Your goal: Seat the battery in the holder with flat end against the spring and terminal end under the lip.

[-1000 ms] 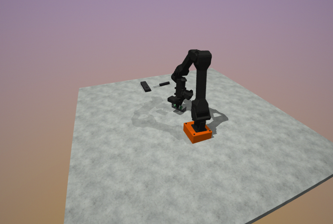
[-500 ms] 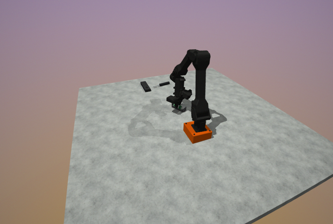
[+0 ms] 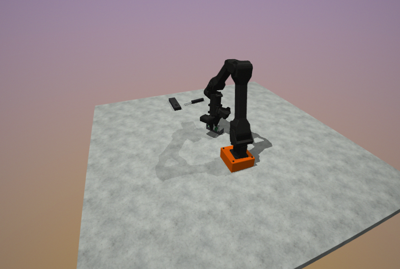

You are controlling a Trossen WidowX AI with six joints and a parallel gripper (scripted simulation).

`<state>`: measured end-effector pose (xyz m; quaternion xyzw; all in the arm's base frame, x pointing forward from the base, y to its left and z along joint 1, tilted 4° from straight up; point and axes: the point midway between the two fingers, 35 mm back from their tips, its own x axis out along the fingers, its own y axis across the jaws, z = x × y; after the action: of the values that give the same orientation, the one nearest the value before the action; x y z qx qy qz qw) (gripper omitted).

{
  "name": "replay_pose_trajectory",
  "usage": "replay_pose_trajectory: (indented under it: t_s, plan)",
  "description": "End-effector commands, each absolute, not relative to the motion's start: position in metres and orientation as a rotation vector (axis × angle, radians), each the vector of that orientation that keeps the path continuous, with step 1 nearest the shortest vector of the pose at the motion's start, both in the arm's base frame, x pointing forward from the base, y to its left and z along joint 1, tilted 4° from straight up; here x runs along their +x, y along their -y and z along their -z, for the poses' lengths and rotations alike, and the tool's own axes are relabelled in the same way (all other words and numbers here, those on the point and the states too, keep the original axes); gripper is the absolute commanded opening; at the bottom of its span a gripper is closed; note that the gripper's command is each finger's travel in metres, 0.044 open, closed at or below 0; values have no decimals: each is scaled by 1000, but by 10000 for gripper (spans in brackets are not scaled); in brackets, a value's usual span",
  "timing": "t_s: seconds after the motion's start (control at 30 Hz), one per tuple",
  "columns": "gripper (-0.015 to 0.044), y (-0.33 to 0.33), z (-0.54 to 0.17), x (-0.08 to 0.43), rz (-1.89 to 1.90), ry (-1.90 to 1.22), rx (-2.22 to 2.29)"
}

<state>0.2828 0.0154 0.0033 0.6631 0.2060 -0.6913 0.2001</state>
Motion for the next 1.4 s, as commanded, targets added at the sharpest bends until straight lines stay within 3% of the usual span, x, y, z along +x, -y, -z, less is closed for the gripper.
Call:
replay_pose_trajectory:
  t_s: [0.0,0.27,0.6,1.37]
  plan:
    - [171,-16,-12,284,1928,-573,1859]
    - [171,-16,-16,283,1927,-574,1858]
    - [434,-21,-87,281,1927,-574,1859]
    - [440,-20,-88,280,1927,-574,1859]
